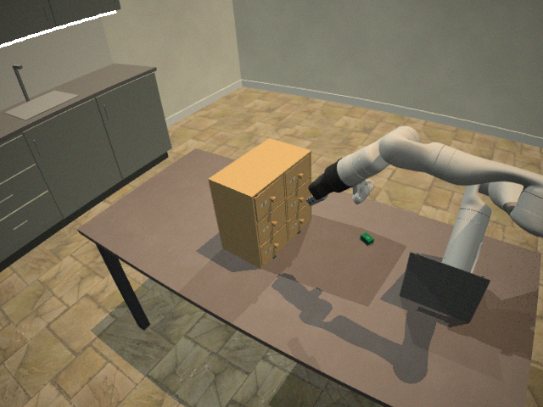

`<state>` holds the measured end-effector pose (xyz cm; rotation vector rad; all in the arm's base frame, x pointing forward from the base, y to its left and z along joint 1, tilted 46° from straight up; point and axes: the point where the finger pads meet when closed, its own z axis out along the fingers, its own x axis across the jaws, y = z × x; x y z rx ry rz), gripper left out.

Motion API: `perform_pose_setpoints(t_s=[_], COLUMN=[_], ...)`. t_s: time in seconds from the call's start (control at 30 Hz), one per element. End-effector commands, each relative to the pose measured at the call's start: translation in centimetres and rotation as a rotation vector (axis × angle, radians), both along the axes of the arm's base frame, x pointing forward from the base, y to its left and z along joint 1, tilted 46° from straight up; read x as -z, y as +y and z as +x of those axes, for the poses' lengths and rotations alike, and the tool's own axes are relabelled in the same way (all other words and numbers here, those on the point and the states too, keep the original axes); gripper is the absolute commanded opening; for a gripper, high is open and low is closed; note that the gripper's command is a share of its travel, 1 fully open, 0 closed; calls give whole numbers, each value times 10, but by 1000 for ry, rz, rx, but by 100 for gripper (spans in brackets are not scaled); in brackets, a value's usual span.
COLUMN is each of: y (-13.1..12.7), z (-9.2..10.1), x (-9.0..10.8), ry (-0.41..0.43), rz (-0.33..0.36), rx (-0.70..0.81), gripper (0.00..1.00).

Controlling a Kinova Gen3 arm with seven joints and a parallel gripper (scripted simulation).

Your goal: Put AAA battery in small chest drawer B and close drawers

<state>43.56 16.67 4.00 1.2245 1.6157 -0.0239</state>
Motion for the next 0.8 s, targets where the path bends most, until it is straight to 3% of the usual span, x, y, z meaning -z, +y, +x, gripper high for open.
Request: perform_pose_setpoints(t_s=[0.0, 0.77], y=[8, 42], z=[0, -29], x=[-2, -33], ry=[56, 416], rz=[22, 71], rx=[68, 442], gripper=[0, 0])
